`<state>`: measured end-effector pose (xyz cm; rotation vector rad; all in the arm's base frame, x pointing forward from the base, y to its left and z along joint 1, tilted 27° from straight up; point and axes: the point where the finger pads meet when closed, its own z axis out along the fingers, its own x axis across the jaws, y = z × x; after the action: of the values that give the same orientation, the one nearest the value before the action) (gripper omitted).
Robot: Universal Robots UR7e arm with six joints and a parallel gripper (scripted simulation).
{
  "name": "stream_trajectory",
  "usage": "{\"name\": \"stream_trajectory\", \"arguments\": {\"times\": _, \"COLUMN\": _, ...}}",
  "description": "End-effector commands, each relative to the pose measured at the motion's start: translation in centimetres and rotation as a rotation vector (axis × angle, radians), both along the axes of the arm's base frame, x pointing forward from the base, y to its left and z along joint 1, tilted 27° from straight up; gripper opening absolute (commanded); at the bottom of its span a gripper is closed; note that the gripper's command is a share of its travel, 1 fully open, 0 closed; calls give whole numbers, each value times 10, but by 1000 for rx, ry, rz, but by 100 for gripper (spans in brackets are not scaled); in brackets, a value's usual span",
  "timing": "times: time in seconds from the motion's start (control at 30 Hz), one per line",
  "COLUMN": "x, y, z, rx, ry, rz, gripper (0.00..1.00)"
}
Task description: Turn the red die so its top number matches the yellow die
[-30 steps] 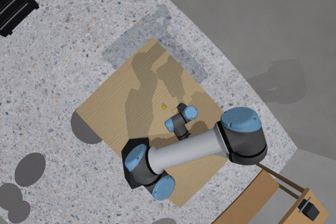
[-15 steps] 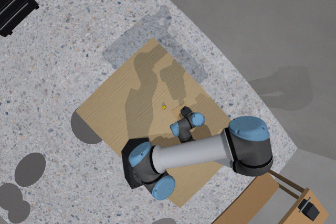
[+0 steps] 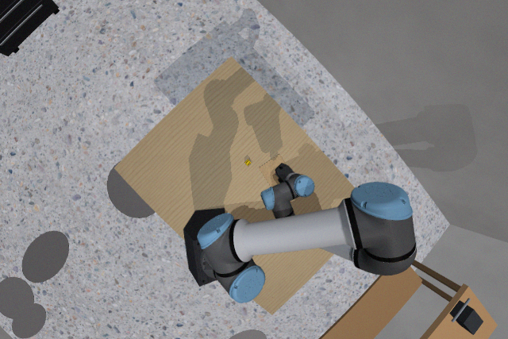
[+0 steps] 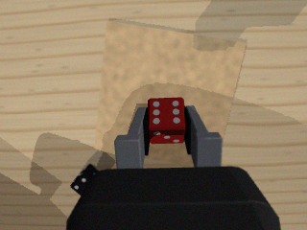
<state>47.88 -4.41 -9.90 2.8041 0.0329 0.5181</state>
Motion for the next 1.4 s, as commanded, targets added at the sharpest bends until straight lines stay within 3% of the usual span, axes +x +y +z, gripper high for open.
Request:
{"name": "stream_trajectory", "arguments": {"times": 0.0, "x": -1, "y": -1, "z": -1, "rx": 51, "ry": 12, "rz": 21, "gripper": 49}}
{"name": "stream_trajectory", "arguments": {"times": 0.27, "x": -1, "y": -3, "z": -1, "rx": 184, "ry": 23, "rz": 70, "gripper": 49}}
{"name": "stream_trajectory", "arguments": {"times": 0.9, "x": -1, "y": -3, "z": 1, "rx": 263, "ry": 24, "rz": 99, "gripper": 49}}
{"name": "stream_trajectory", "arguments": {"times": 1.37, "x": 0, "y": -6, "z": 1, "rx": 471, "ry": 39, "rz": 176, "gripper": 49}}
